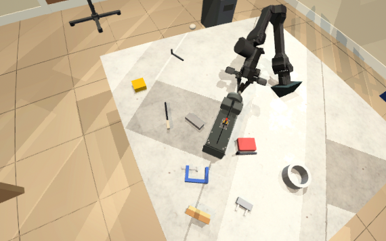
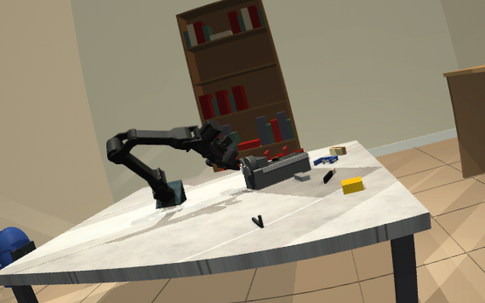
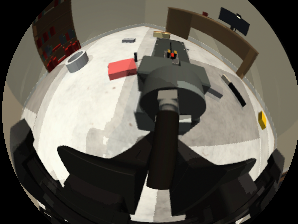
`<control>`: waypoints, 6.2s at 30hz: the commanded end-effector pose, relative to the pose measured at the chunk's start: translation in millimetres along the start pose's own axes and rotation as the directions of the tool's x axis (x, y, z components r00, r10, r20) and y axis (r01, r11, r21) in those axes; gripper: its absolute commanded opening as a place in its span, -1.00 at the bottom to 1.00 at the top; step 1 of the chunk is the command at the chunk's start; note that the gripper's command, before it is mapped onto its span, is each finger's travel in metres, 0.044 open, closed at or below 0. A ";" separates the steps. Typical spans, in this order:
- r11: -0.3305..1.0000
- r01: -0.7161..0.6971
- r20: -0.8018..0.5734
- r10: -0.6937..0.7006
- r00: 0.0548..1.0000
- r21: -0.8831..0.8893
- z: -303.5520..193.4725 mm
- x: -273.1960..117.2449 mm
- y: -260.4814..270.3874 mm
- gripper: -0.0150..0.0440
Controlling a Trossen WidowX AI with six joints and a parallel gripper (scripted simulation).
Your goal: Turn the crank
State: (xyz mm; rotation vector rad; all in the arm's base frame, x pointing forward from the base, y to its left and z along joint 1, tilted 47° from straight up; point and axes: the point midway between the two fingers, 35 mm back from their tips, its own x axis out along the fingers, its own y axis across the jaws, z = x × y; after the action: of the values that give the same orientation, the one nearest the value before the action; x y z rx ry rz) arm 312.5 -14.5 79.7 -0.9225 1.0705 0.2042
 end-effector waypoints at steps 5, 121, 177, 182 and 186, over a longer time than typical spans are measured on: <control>1.000 0.015 0.004 -0.015 1.000 0.003 1.4 -1.6 -5.6 -0.49; 1.000 0.015 0.003 -0.015 1.000 0.003 0.0 -0.9 -5.6 -0.49; 1.000 0.005 0.002 -0.005 1.000 0.004 11.0 -10.5 -3.0 1.00; 1.000 0.004 0.002 -0.004 1.000 0.004 27.2 -26.8 -2.5 1.00; 1.000 0.004 0.002 -0.004 1.000 0.004 34.7 -35.3 -1.9 1.00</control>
State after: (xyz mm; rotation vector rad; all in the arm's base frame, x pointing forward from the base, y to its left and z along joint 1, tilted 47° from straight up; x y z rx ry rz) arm 316.9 13.8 107.2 -0.9229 1.0722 0.2074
